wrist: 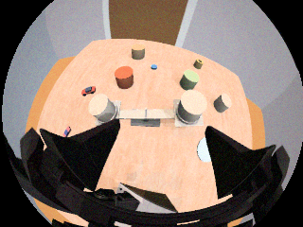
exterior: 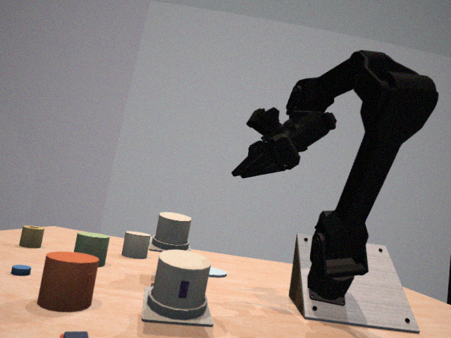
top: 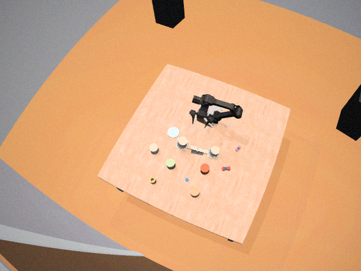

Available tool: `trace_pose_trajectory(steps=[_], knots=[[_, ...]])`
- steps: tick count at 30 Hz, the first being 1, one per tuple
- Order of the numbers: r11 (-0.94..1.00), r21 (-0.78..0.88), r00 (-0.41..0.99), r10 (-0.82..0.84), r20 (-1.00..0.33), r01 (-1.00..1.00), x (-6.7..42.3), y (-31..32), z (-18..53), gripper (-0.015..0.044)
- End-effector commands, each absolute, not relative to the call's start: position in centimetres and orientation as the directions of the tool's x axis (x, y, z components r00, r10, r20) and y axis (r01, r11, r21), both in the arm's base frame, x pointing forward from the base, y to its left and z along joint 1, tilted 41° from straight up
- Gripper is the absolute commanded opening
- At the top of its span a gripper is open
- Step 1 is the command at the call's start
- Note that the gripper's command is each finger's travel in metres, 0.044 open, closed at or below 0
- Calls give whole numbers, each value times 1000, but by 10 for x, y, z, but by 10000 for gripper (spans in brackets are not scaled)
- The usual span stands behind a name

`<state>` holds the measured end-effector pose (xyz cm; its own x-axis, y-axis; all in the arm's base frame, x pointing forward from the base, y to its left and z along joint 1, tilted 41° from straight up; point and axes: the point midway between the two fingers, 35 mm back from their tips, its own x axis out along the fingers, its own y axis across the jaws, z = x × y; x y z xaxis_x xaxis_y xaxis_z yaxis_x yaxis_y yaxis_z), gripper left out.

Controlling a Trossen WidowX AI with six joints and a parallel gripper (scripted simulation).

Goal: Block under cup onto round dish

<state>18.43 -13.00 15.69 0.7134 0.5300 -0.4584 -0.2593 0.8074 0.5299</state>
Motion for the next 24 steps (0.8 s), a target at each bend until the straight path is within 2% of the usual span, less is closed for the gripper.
trace_pose_trajectory(steps=[1, 10, 24], knots=[[801, 524, 692, 553, -463, -289, 180, -122, 165, 440], [719, 670, 607, 619, -499, -183, 194, -105, 167, 440], [596, 788, 384, 699, -603, 152, 221, -60, 170, 440]])
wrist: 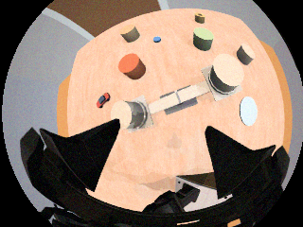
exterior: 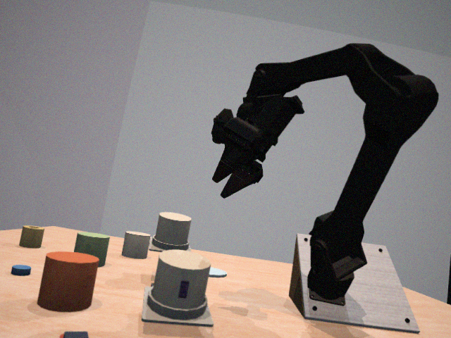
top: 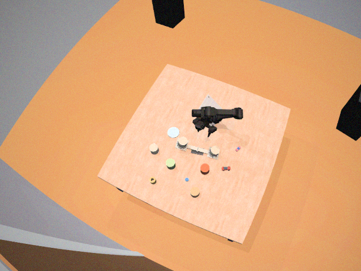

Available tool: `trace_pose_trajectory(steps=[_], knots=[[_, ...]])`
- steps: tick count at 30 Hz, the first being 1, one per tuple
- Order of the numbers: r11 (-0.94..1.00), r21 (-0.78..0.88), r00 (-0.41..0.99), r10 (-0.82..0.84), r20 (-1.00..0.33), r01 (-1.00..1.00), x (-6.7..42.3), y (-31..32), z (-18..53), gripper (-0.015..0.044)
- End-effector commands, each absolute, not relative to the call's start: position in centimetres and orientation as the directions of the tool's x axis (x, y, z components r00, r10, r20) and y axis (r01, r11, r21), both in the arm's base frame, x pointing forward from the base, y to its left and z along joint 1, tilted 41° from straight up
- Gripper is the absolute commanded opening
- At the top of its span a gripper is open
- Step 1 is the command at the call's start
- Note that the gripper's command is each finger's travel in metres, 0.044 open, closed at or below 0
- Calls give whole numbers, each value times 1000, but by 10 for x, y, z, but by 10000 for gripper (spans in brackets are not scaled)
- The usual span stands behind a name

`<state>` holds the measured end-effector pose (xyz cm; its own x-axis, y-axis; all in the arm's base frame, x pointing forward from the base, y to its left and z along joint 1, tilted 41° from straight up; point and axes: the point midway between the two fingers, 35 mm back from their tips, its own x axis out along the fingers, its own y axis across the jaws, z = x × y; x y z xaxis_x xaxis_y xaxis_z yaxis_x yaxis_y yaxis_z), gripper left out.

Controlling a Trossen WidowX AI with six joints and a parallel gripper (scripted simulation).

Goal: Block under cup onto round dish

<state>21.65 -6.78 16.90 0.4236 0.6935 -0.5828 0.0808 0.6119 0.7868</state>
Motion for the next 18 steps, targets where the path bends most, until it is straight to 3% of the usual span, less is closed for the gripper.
trace_pose_trajectory(steps=[1, 18], knots=[[587, 789, 370, 702, -608, 181, 222, -57, 170, 440], [450, 603, 142, 713, -687, 659, 242, 5, 182, 440]])
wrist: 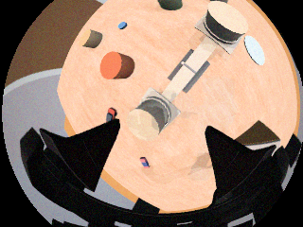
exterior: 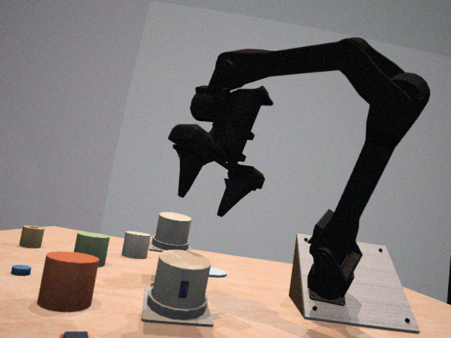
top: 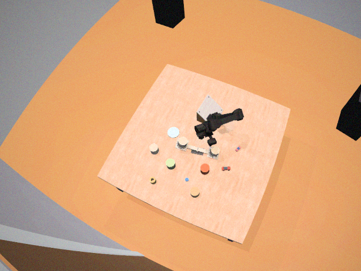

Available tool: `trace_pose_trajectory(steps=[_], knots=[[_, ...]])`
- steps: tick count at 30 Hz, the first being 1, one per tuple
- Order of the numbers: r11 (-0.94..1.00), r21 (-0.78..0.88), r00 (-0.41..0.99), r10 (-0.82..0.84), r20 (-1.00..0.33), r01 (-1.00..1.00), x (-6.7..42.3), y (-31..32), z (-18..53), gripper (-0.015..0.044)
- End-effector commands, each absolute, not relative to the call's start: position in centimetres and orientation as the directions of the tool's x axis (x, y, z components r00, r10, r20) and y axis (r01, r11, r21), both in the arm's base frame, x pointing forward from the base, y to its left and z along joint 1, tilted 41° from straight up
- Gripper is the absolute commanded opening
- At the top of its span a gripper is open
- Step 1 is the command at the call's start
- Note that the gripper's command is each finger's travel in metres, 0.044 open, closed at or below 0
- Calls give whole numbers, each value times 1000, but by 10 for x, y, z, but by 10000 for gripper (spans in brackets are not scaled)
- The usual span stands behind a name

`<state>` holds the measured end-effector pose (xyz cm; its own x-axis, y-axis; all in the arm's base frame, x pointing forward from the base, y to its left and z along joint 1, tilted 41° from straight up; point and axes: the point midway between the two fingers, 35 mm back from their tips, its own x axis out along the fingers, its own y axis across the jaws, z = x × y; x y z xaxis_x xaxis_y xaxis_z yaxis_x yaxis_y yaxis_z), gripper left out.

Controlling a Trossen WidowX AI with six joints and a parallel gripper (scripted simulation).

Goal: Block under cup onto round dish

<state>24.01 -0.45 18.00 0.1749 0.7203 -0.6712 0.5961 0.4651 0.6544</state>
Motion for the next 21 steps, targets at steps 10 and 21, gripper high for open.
trace_pose_trajectory(steps=[10, 21], knots=[[358, 366, 26, 683, -730, 859, 246, 46, 189, 440], [279, 197, -36, 655, -755, 940, 245, 74, 195, 440]])
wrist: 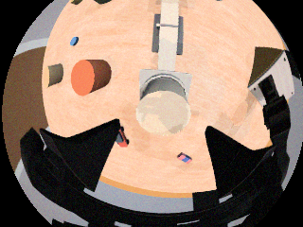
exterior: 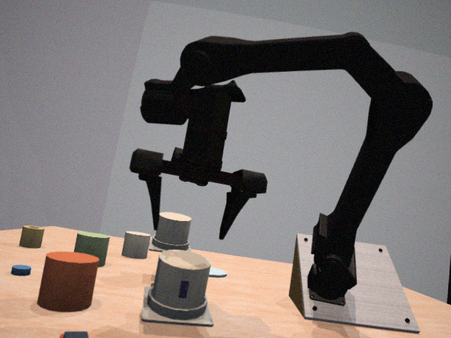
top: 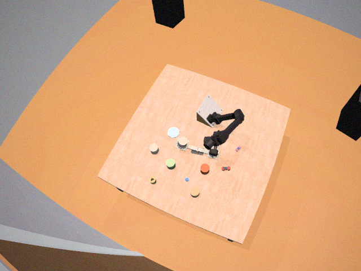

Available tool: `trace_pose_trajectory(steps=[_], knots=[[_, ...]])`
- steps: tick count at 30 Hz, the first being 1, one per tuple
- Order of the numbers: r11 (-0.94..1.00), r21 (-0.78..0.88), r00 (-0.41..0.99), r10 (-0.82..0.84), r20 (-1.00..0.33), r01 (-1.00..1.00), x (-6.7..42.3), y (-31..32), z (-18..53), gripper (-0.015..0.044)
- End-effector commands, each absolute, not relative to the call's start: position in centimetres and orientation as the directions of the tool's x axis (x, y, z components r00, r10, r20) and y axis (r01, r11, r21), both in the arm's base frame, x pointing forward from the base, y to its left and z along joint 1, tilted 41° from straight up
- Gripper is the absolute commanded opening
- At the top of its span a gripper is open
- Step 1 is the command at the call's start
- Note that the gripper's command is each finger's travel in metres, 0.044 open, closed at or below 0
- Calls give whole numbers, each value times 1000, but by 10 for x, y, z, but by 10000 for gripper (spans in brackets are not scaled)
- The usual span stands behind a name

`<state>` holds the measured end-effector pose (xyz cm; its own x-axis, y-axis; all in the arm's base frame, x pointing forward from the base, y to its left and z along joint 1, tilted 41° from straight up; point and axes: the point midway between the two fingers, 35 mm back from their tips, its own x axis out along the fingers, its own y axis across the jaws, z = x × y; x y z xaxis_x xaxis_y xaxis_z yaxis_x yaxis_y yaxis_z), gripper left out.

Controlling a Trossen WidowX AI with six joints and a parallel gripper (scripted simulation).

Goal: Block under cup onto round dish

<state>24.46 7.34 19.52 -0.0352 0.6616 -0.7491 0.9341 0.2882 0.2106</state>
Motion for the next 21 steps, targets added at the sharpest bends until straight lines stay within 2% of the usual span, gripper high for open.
trace_pose_trajectory(steps=[1, 21], knots=[[279, 197, -36, 655, -755, 940, 245, 74, 195, 440], [279, 198, -35, 654, -755, 940, 245, 97, 169, 440]])
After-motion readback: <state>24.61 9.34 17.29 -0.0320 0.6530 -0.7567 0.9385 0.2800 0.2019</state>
